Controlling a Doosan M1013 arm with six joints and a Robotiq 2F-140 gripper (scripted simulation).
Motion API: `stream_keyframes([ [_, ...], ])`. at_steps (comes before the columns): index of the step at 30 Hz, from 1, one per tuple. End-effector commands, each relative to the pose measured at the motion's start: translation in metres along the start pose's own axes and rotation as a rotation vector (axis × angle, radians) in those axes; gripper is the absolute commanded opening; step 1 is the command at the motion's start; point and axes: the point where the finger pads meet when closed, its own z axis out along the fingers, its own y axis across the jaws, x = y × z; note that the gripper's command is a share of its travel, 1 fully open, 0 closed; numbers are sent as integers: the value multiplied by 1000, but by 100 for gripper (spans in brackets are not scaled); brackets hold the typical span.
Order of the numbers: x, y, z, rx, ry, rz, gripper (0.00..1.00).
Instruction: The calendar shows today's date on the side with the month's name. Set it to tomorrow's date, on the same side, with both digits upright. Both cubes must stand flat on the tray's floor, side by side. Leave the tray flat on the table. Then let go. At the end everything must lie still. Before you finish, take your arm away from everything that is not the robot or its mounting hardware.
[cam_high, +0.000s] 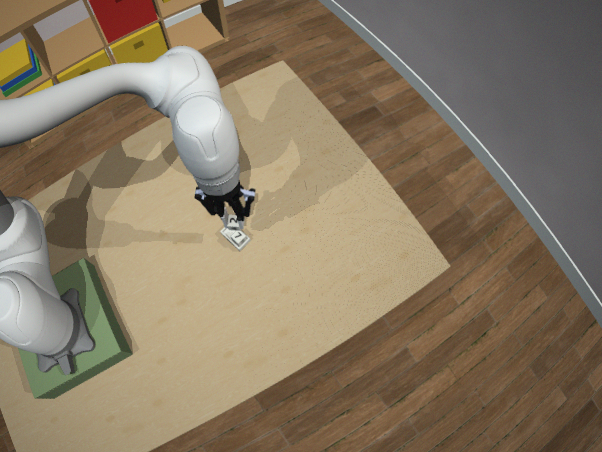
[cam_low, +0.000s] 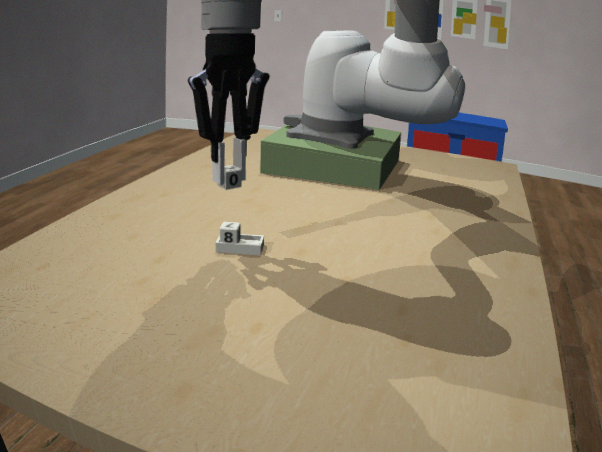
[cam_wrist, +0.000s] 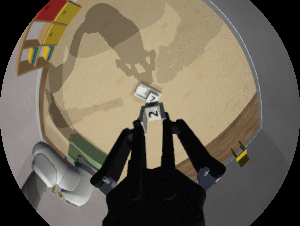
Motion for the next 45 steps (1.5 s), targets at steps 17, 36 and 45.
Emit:
stream_keyframes([
  [17,-19,24,2,-9,-9,791,16],
  [36,-39,46,4,-12,-5,1536,16],
  [45,-48,55,5,-13,-4,1850,16],
])
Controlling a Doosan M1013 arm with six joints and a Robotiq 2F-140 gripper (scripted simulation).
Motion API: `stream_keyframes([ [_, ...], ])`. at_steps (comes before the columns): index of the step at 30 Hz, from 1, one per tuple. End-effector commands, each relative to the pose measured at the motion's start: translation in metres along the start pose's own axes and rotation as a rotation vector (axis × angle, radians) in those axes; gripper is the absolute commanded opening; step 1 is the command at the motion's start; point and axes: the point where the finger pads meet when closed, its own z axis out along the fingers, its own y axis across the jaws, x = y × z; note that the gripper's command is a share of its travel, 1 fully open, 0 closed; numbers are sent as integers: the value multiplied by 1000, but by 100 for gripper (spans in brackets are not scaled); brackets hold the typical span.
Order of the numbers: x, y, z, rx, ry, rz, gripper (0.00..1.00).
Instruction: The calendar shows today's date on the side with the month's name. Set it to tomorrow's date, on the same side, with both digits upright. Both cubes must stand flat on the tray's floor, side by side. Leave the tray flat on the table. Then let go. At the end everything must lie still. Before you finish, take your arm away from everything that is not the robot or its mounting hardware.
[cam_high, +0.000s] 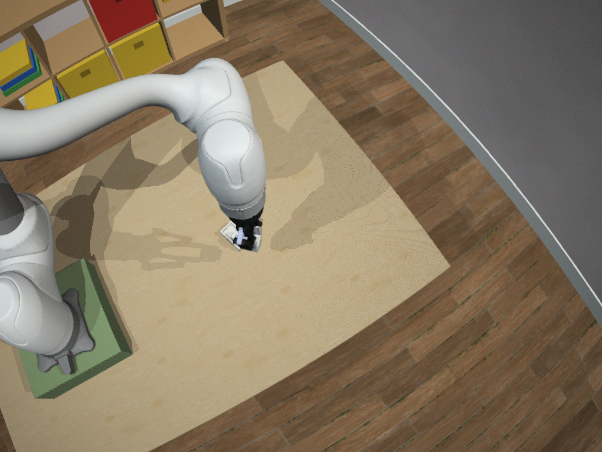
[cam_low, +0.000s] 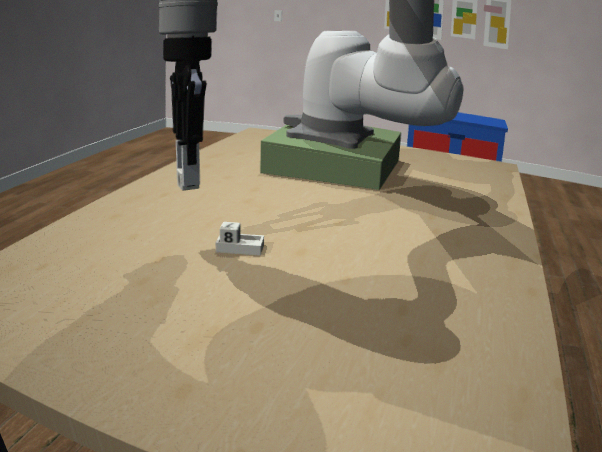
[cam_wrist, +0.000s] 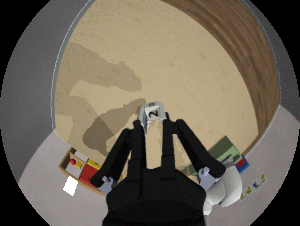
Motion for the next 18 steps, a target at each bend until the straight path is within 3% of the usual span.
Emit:
stream_keyframes([
  [1,5,4,0,-9,5,152,16],
  [8,14,10,1,-8,6,421,16],
  [18,18,13,1,-8,7,544,16],
])
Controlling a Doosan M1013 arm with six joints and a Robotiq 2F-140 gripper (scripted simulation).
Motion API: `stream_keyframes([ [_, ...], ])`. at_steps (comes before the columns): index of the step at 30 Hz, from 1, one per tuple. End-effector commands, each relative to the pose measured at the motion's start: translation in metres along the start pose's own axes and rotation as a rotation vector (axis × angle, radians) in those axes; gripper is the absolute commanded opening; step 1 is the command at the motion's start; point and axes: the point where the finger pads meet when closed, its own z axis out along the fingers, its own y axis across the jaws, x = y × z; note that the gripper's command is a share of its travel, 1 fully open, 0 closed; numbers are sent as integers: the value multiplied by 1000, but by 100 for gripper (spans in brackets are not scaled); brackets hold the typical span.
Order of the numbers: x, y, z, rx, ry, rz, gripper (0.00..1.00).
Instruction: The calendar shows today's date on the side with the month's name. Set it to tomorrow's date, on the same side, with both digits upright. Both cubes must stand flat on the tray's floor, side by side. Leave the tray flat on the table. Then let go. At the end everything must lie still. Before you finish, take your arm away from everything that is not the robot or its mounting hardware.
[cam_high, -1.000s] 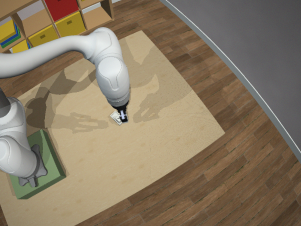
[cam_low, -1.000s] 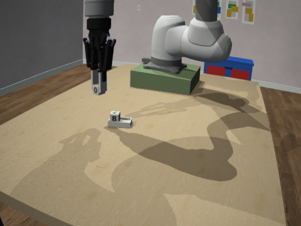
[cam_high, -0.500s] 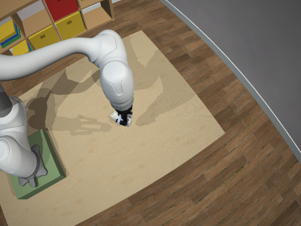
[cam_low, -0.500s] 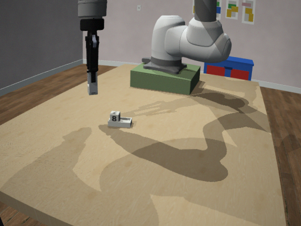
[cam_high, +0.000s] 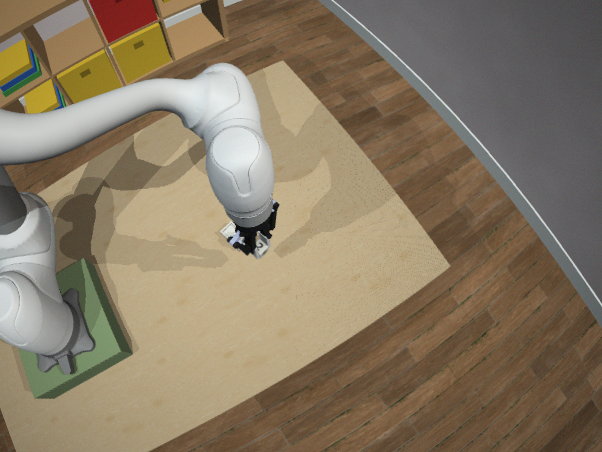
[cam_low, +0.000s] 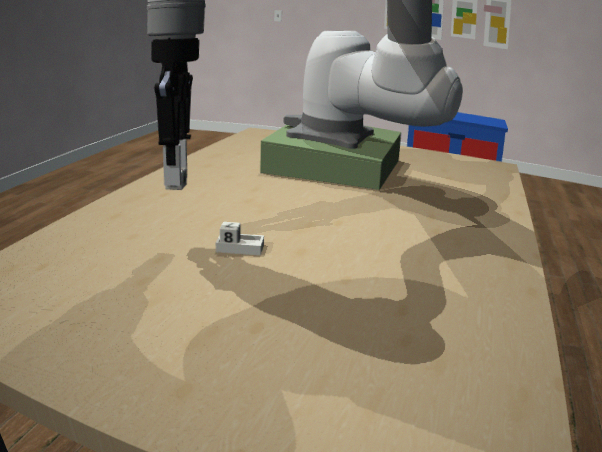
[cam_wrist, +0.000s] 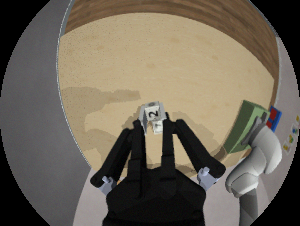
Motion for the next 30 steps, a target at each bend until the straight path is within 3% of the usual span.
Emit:
stream_keyframes([
  [1,0,0,0,-1,1,8,16],
  [17,0,0,2,-1,1,8,16],
  [26,0,0,22,-1,1,8,16],
  [30,0,0,40,-1,1,8,16],
])
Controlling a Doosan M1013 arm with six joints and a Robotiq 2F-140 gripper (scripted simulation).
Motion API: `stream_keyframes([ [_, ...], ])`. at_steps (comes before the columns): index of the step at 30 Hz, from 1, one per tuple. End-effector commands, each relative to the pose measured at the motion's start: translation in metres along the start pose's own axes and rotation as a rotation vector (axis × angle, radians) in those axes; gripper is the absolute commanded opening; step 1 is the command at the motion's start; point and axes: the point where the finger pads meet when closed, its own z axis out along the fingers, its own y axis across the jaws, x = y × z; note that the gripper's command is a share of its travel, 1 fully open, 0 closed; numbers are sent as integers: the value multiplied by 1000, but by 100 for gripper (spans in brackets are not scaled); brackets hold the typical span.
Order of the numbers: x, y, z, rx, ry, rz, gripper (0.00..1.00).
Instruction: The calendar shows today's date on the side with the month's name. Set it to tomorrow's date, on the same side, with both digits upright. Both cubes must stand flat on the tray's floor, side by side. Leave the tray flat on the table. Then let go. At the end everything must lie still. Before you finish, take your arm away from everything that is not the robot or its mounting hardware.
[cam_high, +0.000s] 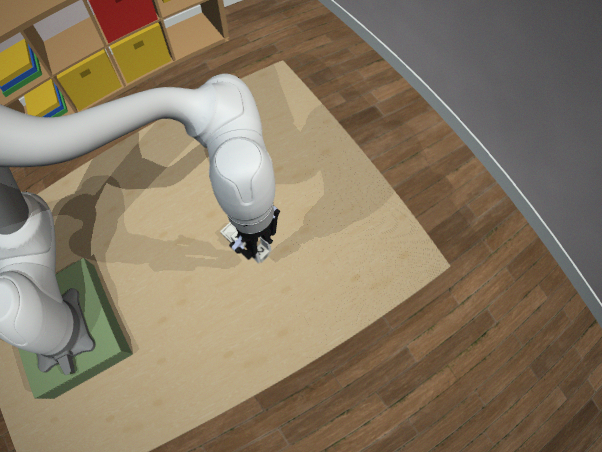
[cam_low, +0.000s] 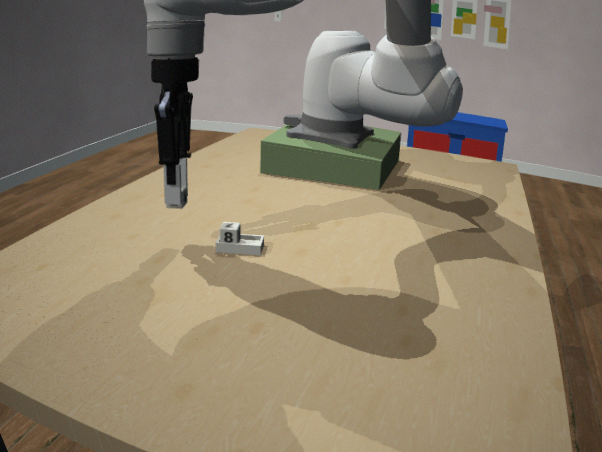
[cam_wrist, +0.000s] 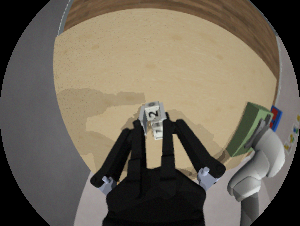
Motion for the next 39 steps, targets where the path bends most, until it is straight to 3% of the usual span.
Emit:
stream_keyframes([
  [1,0,0,14,0,0,0,16],
  [11,0,0,55,0,0,0,16],
  [39,0,0,64,0,0,0,16],
])
